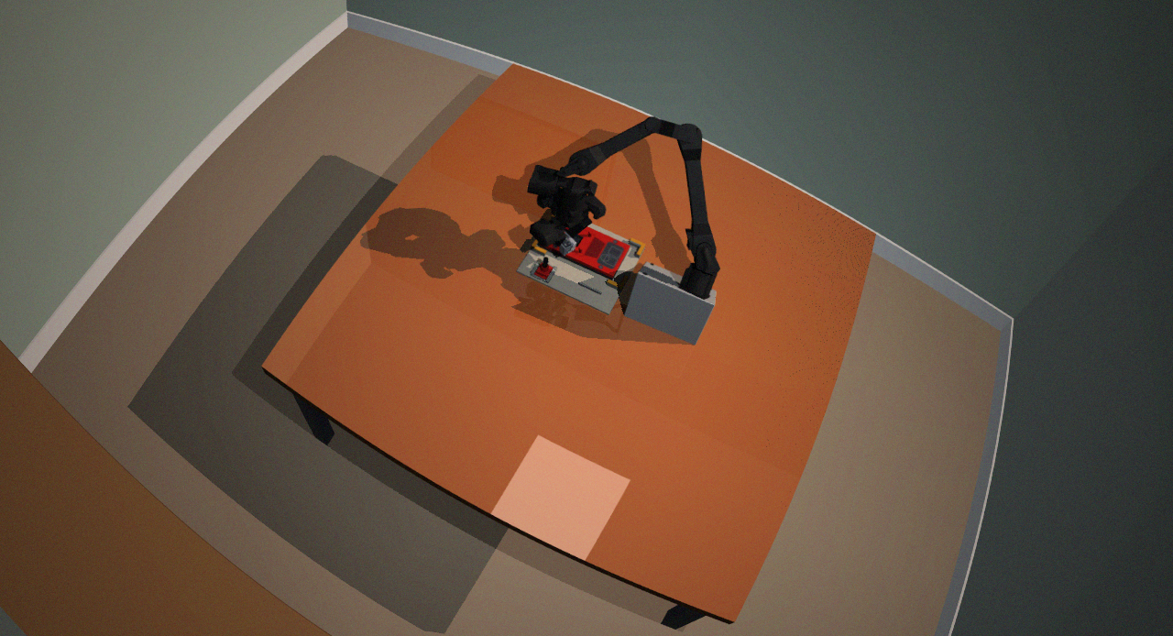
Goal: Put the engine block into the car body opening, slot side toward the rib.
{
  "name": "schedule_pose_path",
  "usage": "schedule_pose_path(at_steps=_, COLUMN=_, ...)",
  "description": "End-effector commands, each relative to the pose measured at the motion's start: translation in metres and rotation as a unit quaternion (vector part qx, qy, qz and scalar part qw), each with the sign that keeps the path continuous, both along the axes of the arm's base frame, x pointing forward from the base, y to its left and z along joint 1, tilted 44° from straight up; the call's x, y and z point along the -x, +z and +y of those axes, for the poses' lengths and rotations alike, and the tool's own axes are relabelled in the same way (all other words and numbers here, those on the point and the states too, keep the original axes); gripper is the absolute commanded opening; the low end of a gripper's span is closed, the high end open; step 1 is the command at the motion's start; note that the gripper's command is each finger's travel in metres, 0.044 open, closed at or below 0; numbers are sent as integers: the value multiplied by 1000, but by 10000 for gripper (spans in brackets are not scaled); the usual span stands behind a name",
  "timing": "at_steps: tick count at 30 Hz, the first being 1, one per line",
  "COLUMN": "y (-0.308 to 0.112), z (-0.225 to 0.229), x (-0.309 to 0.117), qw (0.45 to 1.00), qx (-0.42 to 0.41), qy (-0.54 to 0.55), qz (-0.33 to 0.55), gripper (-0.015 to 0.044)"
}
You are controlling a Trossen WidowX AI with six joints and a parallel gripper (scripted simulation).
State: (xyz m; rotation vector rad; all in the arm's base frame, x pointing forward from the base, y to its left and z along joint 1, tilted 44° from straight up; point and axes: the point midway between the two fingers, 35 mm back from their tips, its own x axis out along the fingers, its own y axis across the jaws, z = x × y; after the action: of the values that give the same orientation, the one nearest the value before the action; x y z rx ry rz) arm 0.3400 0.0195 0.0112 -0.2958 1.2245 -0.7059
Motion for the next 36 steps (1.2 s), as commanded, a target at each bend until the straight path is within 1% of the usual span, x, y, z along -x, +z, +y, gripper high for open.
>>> schedule_pose_path(at_steps=1, y=7, z=-11, x=-4, qw=999, qx=12, qy=35, qz=26, gripper=0)
schedule_pose_path(at_steps=16, y=26, z=-52, x=-11, qw=978, qx=54, qy=152, qz=133, gripper=0)
schedule_pose_path(at_steps=19, y=28, z=-56, x=-13, qw=975, qx=58, qy=162, qz=143, gripper=0)
schedule_pose_path(at_steps=25, y=28, z=-56, x=-14, qw=973, qx=59, qy=167, qz=147, gripper=158)
schedule_pose_path(at_steps=36, y=28, z=-56, x=-14, qw=968, qx=62, qy=181, qz=160, gripper=160)
